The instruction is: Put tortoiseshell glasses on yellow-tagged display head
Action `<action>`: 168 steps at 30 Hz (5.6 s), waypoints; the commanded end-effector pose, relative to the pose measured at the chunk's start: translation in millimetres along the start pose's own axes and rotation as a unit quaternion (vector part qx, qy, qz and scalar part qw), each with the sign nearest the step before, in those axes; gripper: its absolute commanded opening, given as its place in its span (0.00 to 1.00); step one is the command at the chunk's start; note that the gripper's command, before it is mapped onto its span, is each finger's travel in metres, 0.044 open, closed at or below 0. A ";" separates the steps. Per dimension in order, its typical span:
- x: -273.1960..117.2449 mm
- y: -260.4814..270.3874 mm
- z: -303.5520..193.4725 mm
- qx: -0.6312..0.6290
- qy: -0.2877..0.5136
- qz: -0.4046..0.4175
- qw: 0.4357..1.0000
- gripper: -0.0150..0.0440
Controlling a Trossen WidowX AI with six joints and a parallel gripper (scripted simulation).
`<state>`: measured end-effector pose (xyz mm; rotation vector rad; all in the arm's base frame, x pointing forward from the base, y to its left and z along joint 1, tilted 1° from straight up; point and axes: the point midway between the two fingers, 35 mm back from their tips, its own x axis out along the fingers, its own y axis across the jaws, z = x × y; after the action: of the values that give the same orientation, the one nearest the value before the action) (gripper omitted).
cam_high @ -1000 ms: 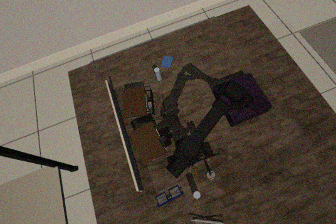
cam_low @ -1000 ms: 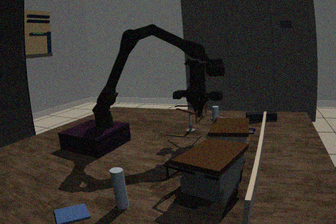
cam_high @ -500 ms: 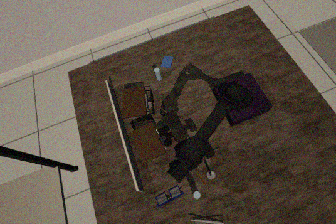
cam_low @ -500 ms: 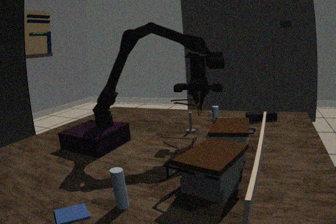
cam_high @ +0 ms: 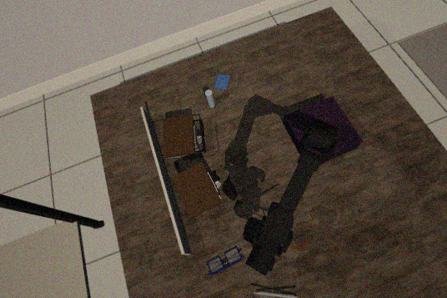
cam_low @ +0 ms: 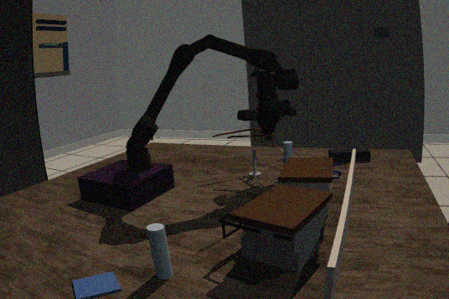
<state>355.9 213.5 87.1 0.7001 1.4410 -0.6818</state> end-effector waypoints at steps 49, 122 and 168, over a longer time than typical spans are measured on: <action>56.6 17.7 -32.9 -0.103 0.003 0.006 0.995 0.25; 55.9 28.4 -66.8 -0.103 0.004 0.007 0.995 0.25; -11.2 -56.1 91.6 0.116 -0.003 0.003 0.993 0.25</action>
<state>372.3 134.1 98.2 0.8266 1.3906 -0.7950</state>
